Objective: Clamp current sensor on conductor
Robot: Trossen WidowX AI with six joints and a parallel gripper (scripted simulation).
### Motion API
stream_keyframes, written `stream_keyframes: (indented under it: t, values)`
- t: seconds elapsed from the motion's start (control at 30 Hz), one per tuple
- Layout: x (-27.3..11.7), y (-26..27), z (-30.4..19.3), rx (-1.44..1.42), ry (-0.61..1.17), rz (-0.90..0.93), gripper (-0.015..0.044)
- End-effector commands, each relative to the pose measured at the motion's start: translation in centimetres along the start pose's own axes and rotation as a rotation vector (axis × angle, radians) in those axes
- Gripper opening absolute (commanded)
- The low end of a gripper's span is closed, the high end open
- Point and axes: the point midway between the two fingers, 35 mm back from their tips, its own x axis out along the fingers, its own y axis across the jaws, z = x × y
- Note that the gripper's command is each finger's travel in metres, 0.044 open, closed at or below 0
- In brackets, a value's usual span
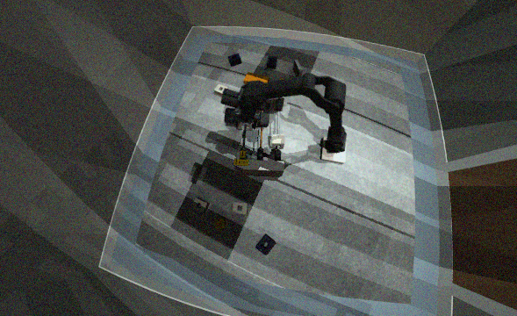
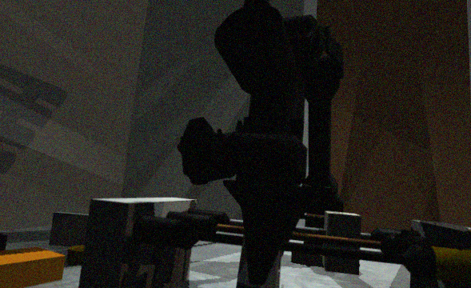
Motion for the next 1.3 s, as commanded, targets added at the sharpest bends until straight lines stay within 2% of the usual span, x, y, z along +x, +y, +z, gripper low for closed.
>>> stream_keyframes:
  t: [0.0,0.4,0.97,1.13,1.27]
  values:
    - [-0.1,0.0,0.0,0.0,0.0,0.002,0.0]
    - [-0.1,0.0,0.0,0.0,0.0,0.002,0.0]
    - [-0.2,0.0,0.0,0.0,0.0,-0.021,0.044]
    - [-2.2,0.1,0.0,0.001,-0.001,-0.168,0.044]
    - [-2.2,0.0,0.0,0.001,-0.001,-0.184,0.044]
